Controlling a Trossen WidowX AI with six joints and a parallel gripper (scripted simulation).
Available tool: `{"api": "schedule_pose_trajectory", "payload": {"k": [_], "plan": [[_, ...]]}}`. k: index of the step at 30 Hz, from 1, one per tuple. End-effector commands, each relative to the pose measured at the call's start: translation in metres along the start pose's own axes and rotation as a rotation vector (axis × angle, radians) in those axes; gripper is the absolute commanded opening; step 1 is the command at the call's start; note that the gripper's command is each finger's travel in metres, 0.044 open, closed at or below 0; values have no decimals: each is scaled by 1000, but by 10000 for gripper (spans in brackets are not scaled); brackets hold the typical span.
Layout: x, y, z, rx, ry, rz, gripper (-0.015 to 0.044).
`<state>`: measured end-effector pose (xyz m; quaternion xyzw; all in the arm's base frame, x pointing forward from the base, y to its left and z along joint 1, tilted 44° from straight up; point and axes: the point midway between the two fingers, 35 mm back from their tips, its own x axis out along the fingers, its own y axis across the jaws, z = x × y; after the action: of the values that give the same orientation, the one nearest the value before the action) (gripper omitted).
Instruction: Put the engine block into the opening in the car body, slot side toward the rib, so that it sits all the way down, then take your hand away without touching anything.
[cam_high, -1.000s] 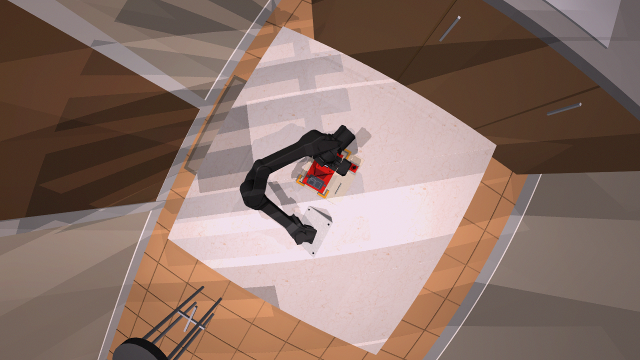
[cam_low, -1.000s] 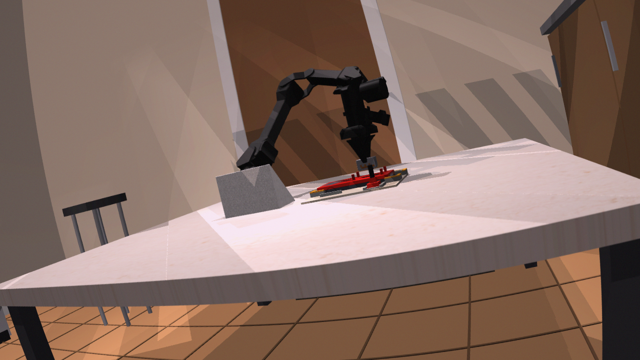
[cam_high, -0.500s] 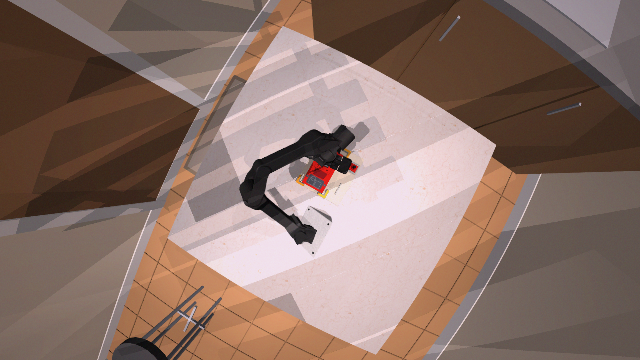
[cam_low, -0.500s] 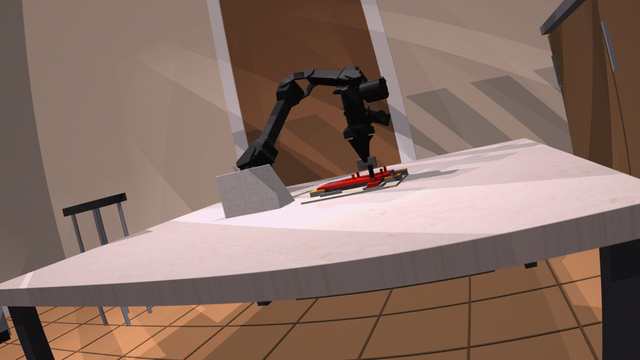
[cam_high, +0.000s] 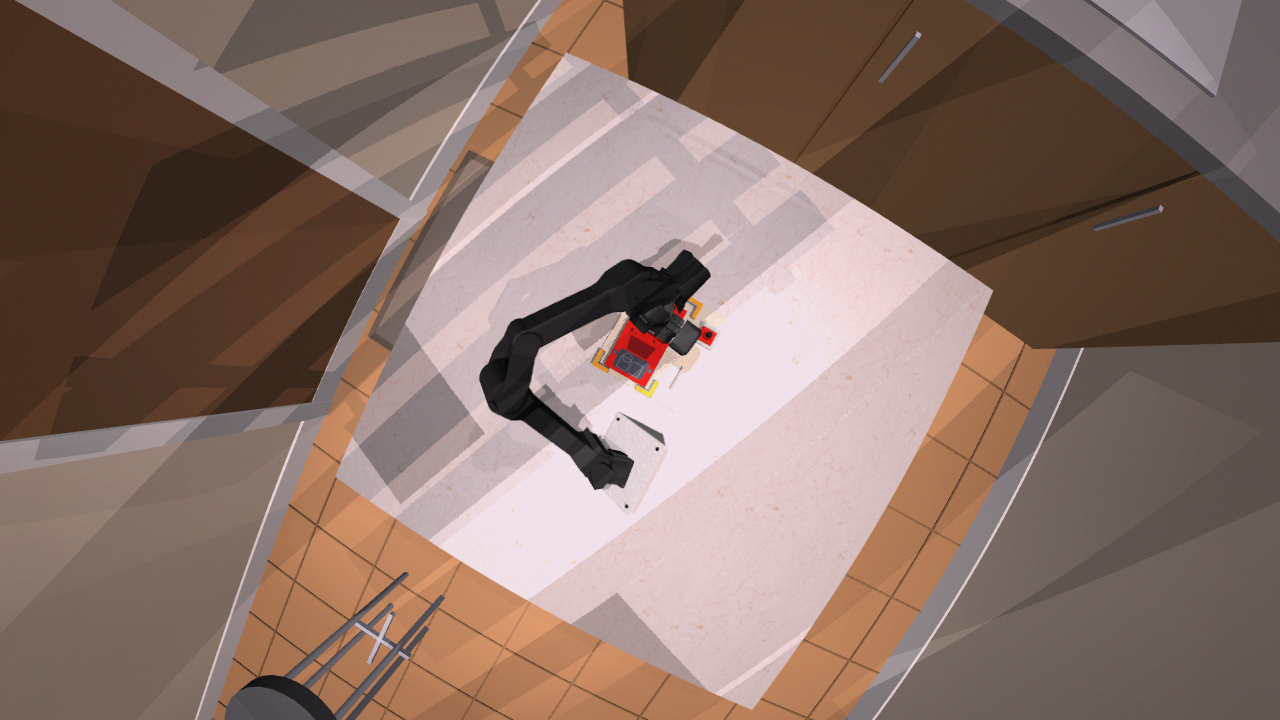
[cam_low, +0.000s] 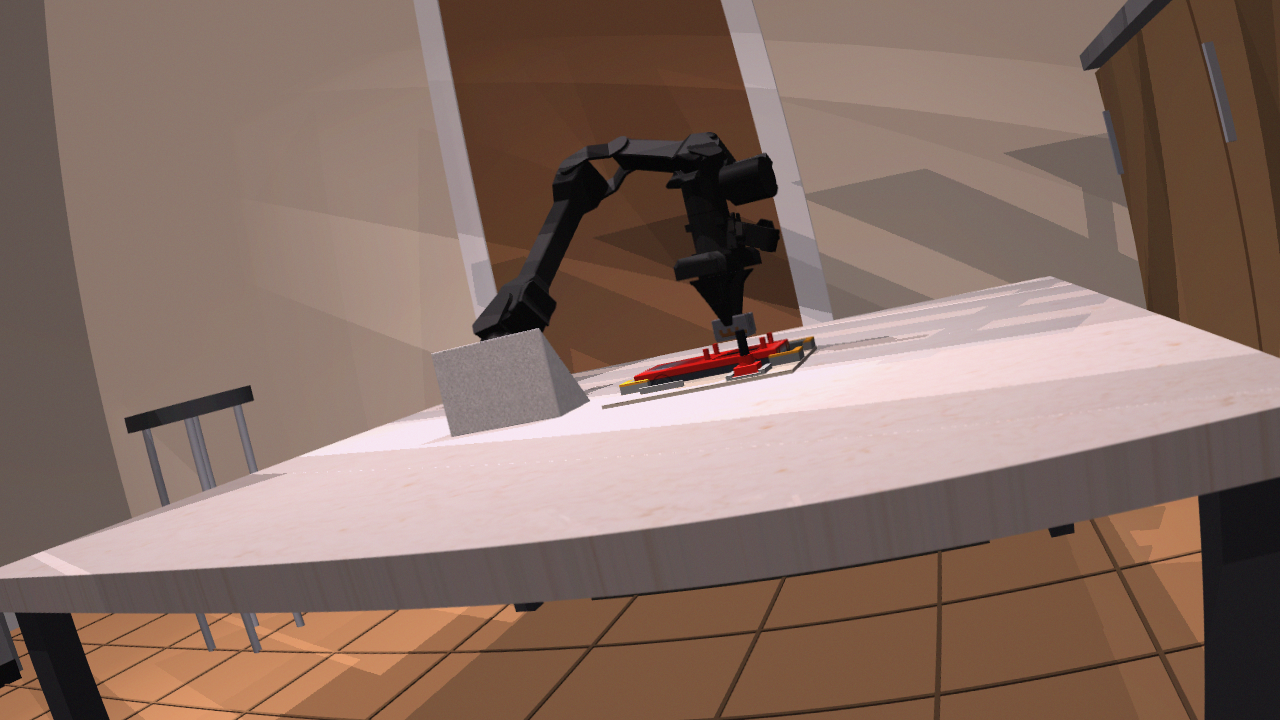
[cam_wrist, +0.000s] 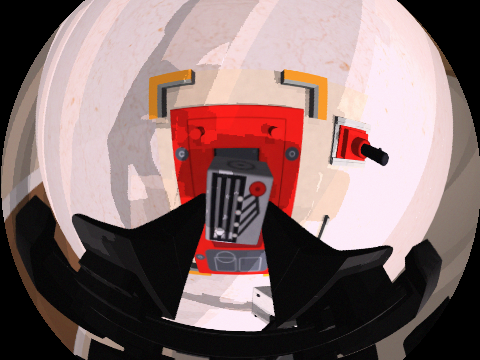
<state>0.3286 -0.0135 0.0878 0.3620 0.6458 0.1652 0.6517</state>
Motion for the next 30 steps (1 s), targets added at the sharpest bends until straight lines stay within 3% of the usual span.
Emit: {"api": "schedule_pose_trajectory", "payload": {"k": [1, 13, 30], "plan": [[-1, 0, 0, -53, -3, 2, 159], [-1, 0, 1, -308, -3, 2, 159], [1, 0, 0, 12, -3, 2, 159]]}}
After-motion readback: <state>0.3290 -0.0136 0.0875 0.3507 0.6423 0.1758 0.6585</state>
